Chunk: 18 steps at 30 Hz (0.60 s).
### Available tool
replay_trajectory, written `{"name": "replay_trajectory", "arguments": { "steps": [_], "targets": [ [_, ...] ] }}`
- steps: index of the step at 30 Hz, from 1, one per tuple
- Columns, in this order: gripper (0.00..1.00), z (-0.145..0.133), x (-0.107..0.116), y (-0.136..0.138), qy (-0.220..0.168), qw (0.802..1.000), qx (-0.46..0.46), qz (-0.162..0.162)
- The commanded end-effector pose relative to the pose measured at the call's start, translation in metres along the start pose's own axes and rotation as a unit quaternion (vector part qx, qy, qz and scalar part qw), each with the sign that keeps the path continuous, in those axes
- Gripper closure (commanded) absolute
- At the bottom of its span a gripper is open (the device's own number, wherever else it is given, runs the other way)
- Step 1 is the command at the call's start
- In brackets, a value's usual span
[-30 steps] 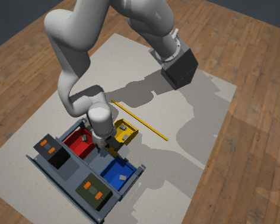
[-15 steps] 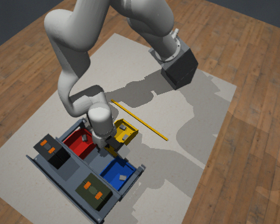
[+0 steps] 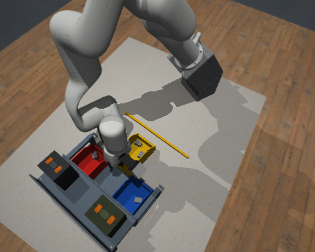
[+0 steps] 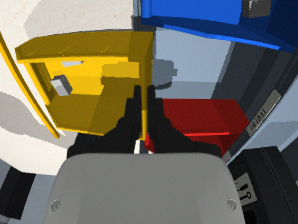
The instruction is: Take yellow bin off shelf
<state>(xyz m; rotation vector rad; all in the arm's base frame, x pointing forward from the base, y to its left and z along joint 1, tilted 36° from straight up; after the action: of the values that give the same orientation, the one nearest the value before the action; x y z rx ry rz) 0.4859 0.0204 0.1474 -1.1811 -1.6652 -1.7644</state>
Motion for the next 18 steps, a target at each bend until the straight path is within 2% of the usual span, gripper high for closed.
{"name": "replay_trajectory", "arguments": {
  "steps": [1, 18],
  "targets": [
    [1.00, 0.0004, 0.0008, 0.0011, 0.001, 1.000, 0.000, -0.001],
    [1.00, 0.0004, 0.0068, 0.0011, 0.001, 1.000, 0.000, -0.001]
  ]
}}
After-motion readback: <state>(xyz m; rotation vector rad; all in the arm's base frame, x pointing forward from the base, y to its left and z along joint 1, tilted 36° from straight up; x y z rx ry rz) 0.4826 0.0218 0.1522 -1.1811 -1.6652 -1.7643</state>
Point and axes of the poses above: the point where the finger pads meet when closed, its own x axis back along the fingers, its own y axis across the jaws, z = x × y, the point moved 4 cm from there along x, back along the fingers, and after that the axes turned 12 degrees about -x, right-handed, at the moved point
